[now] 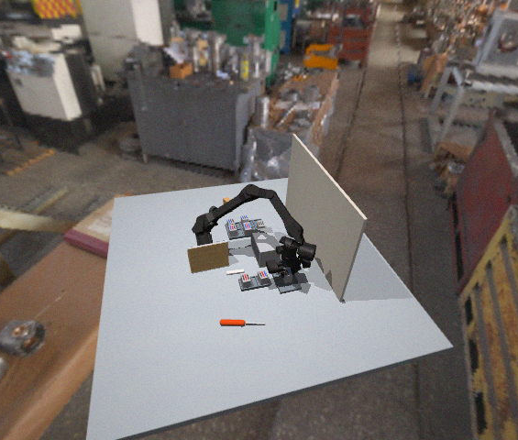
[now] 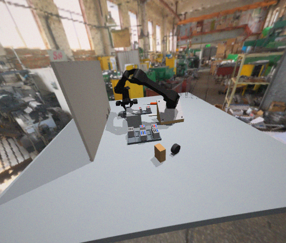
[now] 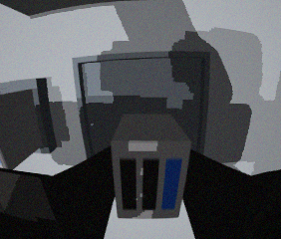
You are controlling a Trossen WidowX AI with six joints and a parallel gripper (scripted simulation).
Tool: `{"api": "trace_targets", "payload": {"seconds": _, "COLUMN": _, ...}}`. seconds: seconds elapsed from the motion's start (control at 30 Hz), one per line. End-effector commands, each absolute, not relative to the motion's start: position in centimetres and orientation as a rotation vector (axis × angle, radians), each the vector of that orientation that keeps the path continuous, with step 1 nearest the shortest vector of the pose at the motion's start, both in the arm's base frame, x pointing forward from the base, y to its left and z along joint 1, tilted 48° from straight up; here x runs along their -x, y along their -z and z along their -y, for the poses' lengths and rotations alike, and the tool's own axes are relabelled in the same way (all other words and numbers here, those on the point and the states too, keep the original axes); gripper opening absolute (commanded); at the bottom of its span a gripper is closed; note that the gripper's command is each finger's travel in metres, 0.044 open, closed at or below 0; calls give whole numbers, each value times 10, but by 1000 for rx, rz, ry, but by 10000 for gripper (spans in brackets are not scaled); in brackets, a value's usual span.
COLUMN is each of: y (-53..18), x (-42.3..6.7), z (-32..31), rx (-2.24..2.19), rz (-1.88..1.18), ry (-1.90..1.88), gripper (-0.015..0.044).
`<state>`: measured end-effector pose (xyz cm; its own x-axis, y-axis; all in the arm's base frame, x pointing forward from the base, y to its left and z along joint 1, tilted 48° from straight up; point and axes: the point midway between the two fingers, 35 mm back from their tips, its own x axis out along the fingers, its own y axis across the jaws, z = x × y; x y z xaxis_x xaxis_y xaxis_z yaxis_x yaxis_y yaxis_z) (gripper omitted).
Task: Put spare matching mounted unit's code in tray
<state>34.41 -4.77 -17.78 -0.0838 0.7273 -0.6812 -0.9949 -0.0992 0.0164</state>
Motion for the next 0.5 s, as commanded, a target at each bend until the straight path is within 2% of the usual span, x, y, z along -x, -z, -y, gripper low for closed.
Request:
{"api": "trace_targets", "payload": {"seconds": 0.0, "y": 180, "x": -342, "z": 45, "rx": 602, "rz": -579, "ry": -1589, "gripper": 0}}
{"api": "trace_targets", "payload": {"seconds": 0.47, "y": 178, "x": -344, "z": 47, "rx": 611, "rz": -577, "ry": -1590, "gripper": 368}}
